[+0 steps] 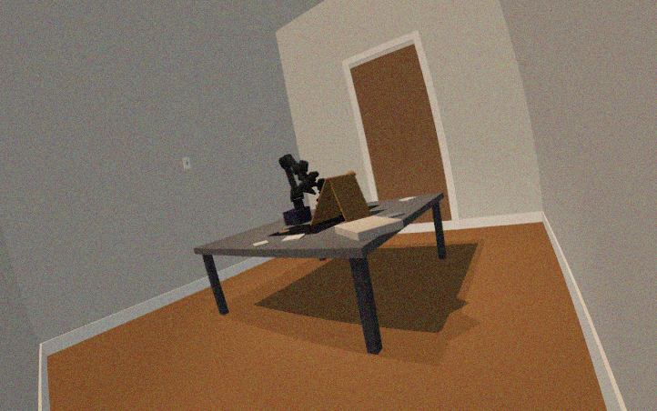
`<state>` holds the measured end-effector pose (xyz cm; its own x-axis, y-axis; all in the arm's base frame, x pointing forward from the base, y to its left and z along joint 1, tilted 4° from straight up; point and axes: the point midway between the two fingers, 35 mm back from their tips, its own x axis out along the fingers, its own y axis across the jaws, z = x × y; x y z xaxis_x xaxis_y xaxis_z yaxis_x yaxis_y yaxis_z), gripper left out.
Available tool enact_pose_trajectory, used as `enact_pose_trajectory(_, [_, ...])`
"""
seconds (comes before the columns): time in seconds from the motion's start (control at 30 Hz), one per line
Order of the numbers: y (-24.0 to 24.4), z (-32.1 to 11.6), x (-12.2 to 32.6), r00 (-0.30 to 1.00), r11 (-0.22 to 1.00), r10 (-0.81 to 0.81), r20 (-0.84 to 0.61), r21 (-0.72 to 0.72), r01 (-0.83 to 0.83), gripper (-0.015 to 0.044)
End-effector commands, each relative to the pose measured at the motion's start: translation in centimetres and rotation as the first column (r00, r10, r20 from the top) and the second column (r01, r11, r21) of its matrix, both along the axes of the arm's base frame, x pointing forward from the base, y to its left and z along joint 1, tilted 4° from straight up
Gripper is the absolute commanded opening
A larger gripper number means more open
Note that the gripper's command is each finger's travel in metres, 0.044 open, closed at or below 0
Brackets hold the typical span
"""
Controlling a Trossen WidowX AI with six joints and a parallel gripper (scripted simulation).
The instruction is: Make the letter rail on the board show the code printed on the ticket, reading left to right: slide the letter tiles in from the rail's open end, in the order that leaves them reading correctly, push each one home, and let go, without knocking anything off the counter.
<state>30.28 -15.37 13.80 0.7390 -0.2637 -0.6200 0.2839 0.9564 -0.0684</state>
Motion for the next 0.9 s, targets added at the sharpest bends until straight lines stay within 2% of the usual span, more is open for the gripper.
enact_pose_trajectory(0.0, [0.12,0.21,-0.22,1.000,1.000,0.007,0.000,-0.002,-0.007,0.0295])
enact_pose_trajectory(0.87, [0.61,1.10,-1.22,1.000,1.000,0.007,-0.001,-0.001,-0.007,0.0295])
